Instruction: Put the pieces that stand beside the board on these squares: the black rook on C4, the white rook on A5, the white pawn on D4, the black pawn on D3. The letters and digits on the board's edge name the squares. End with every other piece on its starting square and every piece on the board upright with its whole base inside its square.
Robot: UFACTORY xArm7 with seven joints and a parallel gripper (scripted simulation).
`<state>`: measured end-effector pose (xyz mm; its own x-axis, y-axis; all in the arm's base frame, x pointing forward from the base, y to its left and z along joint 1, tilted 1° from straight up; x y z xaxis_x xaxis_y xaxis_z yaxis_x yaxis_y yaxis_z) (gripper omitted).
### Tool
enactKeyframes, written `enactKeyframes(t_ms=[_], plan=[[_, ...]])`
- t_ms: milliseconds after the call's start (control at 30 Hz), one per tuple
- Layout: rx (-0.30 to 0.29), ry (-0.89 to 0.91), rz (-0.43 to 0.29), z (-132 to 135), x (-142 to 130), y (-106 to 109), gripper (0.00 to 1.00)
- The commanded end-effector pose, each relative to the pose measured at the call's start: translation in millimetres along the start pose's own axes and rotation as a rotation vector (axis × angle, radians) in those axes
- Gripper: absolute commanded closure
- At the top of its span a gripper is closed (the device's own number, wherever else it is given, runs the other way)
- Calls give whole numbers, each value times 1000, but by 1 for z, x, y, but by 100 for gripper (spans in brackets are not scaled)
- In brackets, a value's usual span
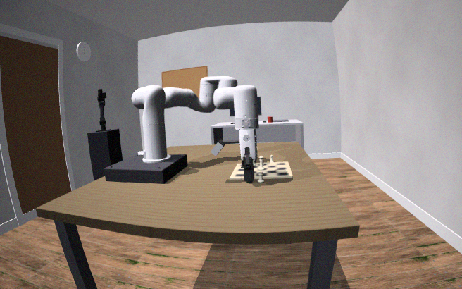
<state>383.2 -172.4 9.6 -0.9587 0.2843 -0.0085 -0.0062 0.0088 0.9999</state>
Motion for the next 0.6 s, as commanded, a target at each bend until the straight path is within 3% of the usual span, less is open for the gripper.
enactKeyframes(t_ms=[0, 567], plan=[[0, 0, -4, 0, -1, 2, 100], [0, 0, -4, 0, -1, 8, 100]])
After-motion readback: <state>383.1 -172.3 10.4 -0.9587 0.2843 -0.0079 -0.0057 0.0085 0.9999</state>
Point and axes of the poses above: the point where the finger pads meet when closed, its own y axis back along the fingers, its own z axis across the jaws, x = y × z, the point moved 3 cm from there along y, back along the fingers, and after that the axes turned 13 degrees about -y, right-handed, at the moved point
